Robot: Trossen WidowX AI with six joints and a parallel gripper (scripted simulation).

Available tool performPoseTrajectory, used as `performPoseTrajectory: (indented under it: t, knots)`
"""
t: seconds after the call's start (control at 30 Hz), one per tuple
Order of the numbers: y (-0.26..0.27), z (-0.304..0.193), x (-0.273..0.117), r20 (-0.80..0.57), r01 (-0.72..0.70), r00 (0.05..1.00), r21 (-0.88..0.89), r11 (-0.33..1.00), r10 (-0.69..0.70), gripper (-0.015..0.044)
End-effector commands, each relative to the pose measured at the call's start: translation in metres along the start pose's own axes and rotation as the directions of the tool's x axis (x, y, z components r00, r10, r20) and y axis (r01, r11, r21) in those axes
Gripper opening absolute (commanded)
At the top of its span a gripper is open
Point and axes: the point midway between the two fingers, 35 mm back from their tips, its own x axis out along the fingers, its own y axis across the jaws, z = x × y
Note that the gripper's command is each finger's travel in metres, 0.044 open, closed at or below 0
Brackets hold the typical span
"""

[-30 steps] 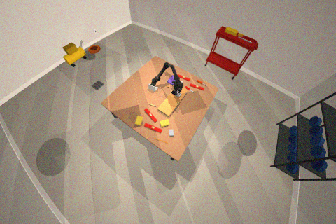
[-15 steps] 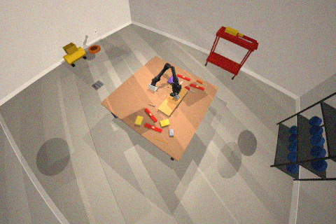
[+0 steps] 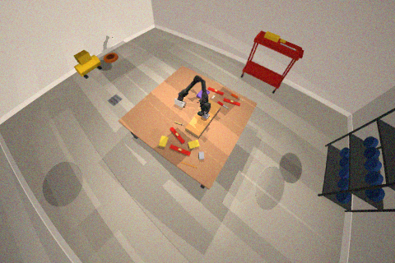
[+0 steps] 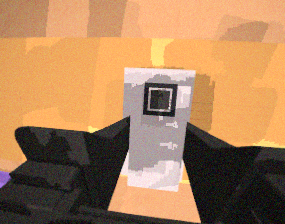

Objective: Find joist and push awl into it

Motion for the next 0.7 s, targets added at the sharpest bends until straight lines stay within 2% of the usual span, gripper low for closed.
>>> performPoseTrajectory:
  t: [0.0,0.67]
  knots:
    - [-0.015,0.000,0.000,0.000,0.002,1.000,-0.001,1.000,-0.002,0.0000]
    - [-0.073,0.000,-0.001,0.000,0.005,1.000,-0.003,1.000,-0.005,0.0000]
